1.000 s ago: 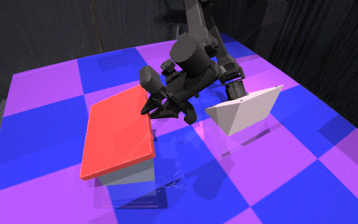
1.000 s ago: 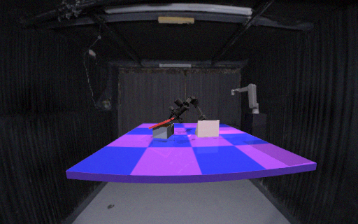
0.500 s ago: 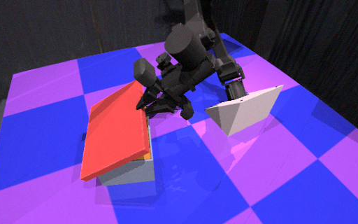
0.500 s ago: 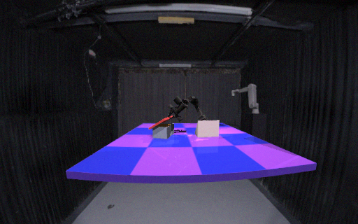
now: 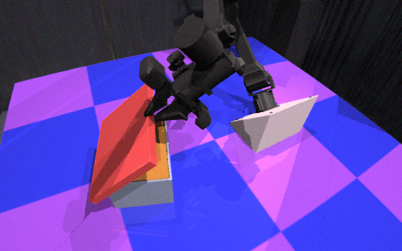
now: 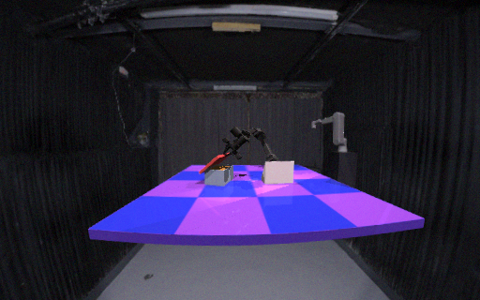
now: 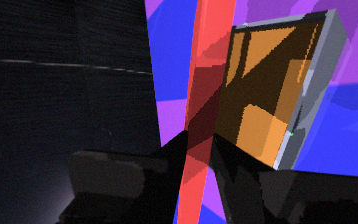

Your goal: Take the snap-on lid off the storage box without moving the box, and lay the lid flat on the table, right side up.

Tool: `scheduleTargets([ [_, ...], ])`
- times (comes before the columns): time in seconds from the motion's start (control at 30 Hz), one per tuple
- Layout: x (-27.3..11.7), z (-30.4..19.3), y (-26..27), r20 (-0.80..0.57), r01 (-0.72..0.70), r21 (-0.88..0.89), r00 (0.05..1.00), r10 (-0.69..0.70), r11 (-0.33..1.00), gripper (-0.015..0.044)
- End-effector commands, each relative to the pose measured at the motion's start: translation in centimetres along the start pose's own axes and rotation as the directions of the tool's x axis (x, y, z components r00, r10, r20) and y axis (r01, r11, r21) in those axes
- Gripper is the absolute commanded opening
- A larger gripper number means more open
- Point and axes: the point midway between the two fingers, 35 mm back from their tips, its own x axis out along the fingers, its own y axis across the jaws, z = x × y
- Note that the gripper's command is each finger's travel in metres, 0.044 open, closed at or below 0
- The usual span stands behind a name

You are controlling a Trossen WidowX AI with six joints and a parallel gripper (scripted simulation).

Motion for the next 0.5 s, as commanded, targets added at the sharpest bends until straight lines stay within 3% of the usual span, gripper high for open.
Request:
scheduleTargets([
  [0.0,-0.1,0.0,0.8,-0.002,-0.002,0.001,1.0,0.002,1.0,0.0],
  [0.47,-1.2,0.0,2.3,-0.003,-0.002,0.001,1.0,0.002,1.0,0.0],
])
